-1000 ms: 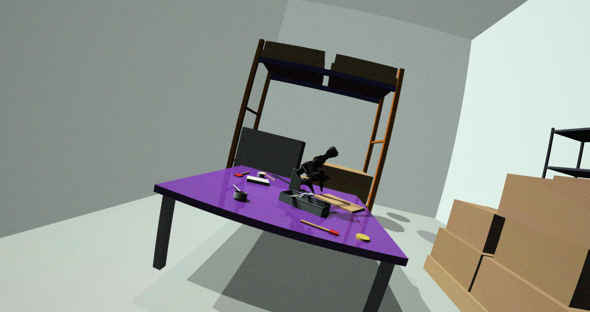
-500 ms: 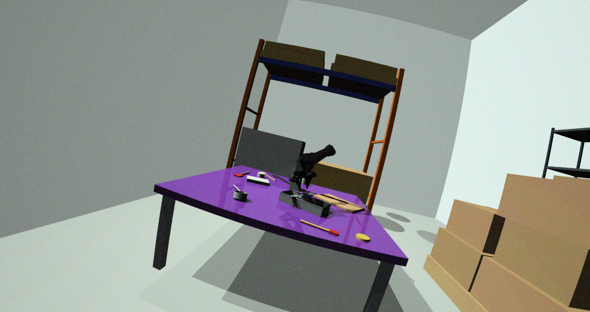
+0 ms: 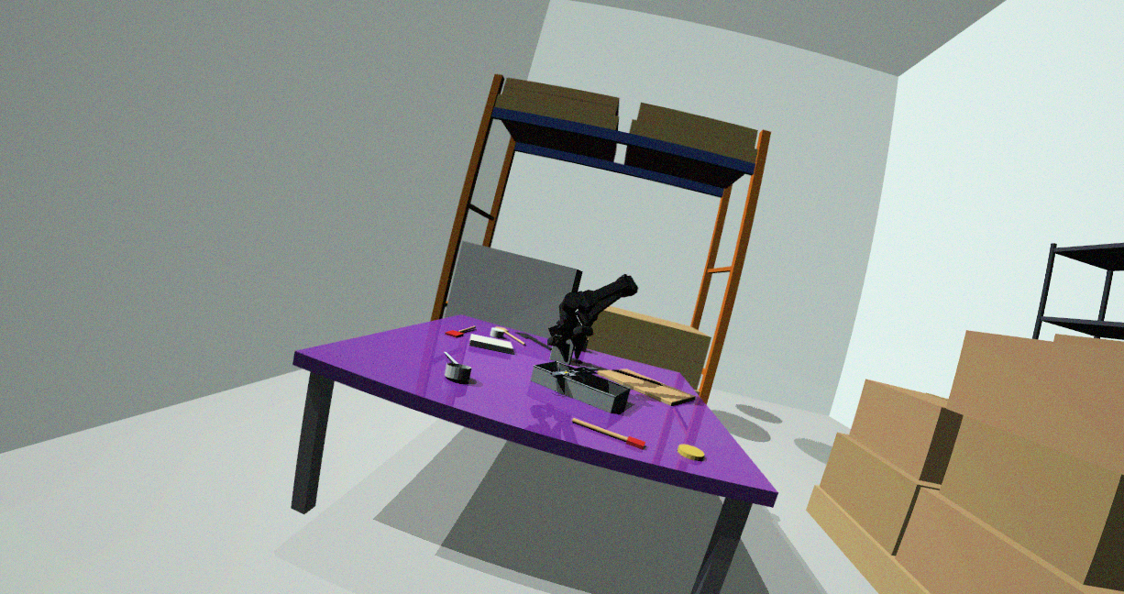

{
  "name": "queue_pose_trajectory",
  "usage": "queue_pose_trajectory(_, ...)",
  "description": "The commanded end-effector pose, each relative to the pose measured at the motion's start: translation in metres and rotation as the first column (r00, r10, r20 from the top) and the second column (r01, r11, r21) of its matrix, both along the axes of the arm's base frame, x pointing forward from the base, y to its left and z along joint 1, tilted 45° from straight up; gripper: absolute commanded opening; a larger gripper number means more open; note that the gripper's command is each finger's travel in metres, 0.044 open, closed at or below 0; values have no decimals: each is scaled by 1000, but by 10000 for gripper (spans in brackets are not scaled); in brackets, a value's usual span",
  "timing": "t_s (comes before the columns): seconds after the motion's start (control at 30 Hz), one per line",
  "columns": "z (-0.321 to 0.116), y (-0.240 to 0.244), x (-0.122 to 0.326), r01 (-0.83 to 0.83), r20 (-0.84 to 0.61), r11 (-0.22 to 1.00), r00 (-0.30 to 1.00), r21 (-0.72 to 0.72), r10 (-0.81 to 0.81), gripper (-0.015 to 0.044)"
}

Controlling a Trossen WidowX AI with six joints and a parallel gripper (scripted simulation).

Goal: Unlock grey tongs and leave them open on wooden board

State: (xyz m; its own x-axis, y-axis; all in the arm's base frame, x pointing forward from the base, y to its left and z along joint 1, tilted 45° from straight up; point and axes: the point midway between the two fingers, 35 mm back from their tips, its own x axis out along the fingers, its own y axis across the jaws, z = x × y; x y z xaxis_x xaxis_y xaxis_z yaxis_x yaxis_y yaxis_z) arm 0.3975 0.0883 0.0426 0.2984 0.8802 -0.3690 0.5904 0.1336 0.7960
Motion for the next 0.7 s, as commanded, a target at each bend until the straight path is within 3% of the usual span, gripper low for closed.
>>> queue_pose_trajectory(0.0, -4, -1, 2, 3, -20, 1000, 1000, 7, -3, 260)
queue_pose_trajectory(0.67, -12, 12, 12, 0, -22, 1000, 1000, 2, 0, 260)
